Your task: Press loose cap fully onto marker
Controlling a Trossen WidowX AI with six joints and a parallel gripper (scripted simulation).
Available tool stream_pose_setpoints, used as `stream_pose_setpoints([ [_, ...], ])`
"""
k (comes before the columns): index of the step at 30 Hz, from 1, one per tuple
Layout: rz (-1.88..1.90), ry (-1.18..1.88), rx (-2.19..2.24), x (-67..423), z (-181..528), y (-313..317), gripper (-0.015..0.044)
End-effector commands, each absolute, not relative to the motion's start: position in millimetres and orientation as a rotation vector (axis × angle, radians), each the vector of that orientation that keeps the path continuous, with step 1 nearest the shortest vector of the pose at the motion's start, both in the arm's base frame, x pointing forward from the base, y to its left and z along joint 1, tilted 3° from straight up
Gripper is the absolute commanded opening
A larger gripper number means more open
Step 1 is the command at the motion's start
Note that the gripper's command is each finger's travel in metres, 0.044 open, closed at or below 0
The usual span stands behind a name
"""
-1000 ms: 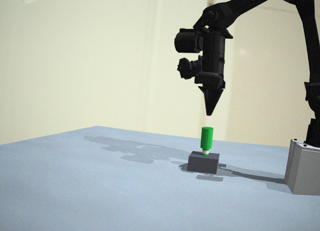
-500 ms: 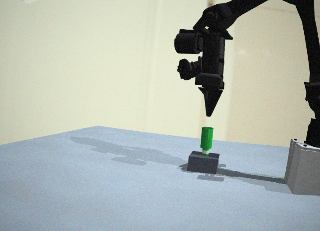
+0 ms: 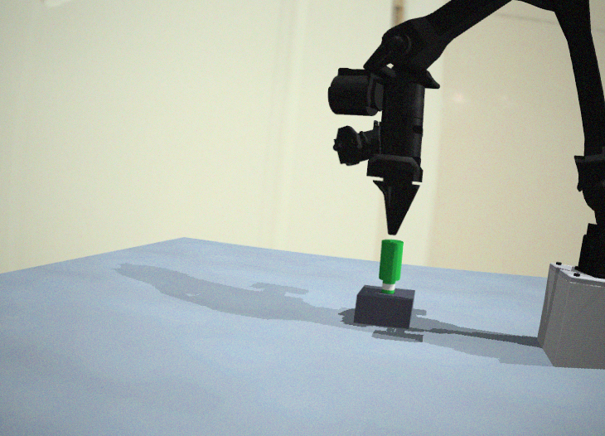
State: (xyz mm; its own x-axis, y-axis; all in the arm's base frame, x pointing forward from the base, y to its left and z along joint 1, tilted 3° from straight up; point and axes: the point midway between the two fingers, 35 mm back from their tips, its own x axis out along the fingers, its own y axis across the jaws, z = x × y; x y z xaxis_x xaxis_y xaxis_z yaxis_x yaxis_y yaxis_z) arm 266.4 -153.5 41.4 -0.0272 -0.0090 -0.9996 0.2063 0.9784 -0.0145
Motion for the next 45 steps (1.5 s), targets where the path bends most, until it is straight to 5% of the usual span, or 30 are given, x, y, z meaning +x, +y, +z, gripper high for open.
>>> stream_pose_setpoints([
  [1,-0.17,1.597,0.154,264.7,33.0,-153.0,0.0],
  [18,-0.176,1.585,0.152,267.3,31.0,-154.6,0.0],
  [30,-0.176,1.585,0.152,270.0,117.9,-153.9,0.0],
  [45,-0.176,1.585,0.152,270.0,117.9,-153.9,0.0394],
])
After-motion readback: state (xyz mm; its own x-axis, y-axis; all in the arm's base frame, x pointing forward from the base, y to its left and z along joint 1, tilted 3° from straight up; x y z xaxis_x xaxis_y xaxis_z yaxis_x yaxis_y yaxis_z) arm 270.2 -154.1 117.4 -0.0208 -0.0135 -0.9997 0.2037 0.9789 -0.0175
